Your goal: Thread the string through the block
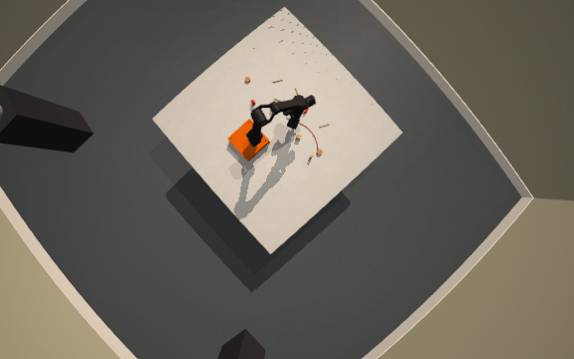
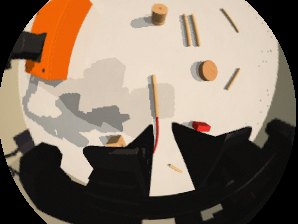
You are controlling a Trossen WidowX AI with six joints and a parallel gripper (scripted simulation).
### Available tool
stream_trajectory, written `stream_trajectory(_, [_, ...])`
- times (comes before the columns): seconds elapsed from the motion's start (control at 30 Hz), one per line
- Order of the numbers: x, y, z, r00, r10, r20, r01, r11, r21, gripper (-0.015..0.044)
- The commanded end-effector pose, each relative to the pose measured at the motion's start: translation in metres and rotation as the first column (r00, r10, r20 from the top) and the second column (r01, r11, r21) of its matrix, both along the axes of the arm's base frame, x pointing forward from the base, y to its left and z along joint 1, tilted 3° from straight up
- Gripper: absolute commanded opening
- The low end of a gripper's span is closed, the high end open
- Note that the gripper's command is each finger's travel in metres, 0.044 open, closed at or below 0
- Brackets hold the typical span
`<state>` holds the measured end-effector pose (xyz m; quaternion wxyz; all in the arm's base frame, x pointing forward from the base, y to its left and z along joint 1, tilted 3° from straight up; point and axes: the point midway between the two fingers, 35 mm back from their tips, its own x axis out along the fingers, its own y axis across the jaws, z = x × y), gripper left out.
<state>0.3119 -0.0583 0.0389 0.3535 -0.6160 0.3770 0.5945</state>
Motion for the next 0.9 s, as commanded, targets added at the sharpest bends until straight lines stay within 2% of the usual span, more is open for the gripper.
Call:
stream_trajectory(0.0, [-0.001, 0.000, -0.009, 1.000, 0.006, -0.009, -0.006, 1.000, 0.003, 0.0122])
stream_trajectory(0.87, [-0.002, -0.002, -0.051, 1.000, 0.006, -0.009, -0.006, 1.000, 0.002, 0.0122])
